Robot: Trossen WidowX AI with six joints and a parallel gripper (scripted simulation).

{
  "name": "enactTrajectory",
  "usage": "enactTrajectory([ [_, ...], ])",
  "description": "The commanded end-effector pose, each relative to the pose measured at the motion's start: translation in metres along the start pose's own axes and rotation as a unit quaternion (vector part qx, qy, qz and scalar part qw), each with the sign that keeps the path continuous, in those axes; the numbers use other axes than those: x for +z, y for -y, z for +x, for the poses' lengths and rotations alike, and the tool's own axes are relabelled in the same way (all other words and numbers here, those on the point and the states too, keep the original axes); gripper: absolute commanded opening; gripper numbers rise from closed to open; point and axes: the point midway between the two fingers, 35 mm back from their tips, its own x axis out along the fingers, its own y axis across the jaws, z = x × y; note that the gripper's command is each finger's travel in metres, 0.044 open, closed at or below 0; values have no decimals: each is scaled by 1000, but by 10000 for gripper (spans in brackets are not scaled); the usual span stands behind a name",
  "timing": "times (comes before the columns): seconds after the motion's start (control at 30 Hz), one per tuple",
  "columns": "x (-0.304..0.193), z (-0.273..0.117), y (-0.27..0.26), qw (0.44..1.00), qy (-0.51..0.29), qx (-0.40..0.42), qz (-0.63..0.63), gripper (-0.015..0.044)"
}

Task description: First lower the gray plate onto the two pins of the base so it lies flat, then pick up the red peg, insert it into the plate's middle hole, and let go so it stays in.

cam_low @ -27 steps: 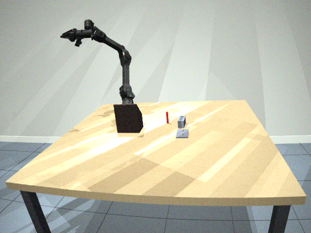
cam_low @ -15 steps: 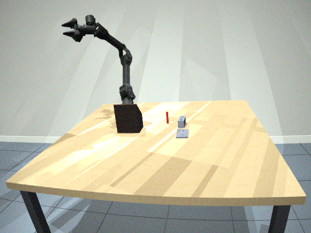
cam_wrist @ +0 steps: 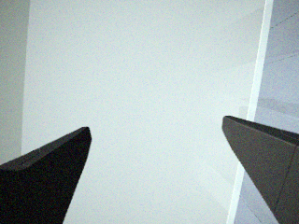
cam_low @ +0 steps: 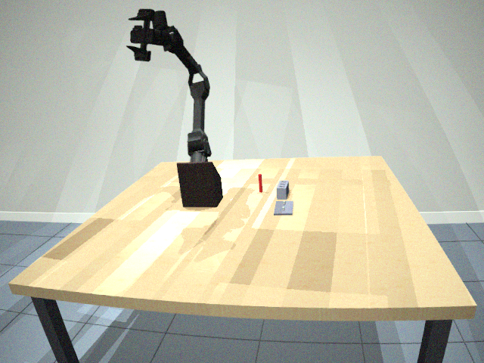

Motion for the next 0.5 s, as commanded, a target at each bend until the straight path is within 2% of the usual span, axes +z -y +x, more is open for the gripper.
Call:
enactTrajectory([
  [0.0, -77, 0, 1, 983, -94, 5, -159, 440],
  [0.23, -183, -16, 13, 899, -217, 40, -377, 440],
  [0.47, -286, -52, 43, 747, -326, 106, -569, 440],
])
